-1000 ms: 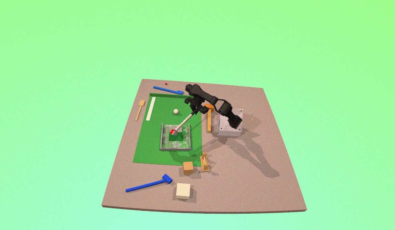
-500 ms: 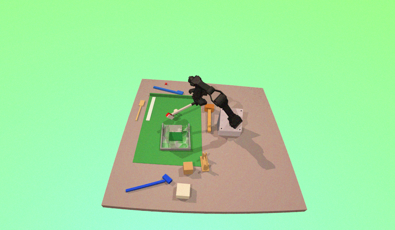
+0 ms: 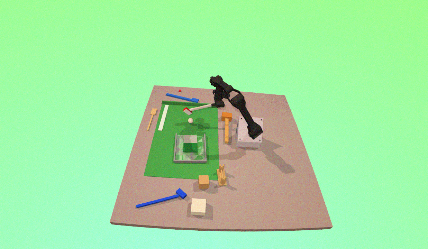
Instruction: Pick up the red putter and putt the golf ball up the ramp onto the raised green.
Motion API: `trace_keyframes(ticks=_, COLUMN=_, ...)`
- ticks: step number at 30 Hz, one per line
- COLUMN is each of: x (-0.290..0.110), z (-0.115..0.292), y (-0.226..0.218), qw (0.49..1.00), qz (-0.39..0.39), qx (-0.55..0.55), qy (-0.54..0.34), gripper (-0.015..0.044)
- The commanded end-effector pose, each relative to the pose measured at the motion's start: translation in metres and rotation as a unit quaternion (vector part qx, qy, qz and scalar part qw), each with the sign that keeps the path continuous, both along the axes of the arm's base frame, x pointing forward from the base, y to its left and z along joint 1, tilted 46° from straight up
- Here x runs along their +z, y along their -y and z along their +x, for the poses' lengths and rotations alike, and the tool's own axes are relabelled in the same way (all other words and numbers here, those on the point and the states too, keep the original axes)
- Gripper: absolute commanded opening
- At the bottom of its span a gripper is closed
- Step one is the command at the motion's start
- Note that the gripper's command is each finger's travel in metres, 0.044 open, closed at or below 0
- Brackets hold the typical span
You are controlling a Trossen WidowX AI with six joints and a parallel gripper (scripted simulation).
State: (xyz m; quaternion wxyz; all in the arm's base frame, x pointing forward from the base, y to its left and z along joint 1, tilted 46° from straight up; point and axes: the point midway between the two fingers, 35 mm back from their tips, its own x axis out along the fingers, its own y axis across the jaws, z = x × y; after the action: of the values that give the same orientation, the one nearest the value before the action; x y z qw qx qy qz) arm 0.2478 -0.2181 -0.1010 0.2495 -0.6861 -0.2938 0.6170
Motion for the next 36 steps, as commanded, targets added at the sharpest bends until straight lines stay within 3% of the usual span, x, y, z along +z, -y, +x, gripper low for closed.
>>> trace_keyframes(ticks=1, x=-0.016, z=-0.009, y=0.013, qw=0.999, qz=-0.002, qx=-0.029, qy=-0.026, gripper=0.0000)
trace_keyframes(ticks=36, x=-0.060, z=-0.004, y=-0.032, qw=0.999, qz=-0.001, qx=-0.029, qy=-0.026, gripper=0.0000)
